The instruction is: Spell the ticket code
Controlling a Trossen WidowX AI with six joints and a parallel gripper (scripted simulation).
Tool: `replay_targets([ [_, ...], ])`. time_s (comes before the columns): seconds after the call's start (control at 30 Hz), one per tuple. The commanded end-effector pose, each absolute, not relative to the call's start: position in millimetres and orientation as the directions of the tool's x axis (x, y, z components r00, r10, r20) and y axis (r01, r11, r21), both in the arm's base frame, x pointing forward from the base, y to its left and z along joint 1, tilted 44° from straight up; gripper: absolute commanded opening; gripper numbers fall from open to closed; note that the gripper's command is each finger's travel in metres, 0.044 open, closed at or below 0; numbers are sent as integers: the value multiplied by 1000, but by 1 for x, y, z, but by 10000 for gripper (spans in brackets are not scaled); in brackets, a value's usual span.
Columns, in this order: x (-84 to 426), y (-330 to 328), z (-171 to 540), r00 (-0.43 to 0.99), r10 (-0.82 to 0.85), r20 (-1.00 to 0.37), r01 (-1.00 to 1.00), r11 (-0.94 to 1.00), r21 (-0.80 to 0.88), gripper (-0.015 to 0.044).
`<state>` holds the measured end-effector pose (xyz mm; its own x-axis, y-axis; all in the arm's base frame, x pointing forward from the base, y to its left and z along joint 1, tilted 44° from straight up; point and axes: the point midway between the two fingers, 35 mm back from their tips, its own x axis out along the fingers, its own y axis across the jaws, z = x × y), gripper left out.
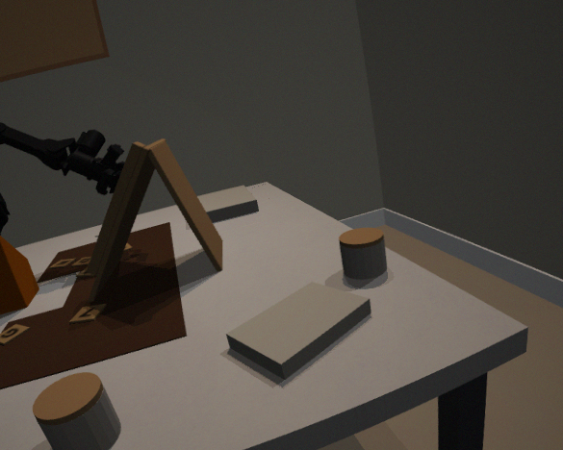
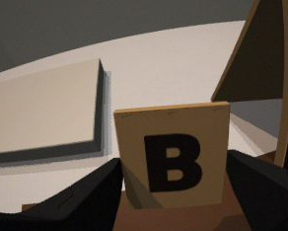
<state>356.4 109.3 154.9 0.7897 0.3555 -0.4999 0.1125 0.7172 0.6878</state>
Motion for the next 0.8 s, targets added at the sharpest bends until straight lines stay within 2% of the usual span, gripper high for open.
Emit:
replay_targets([
  [0.0,356,108,153,789,357,-500,109,720,686,0],
  [0.77,355,100,144,789,357,-500,109,720,685,0],
])
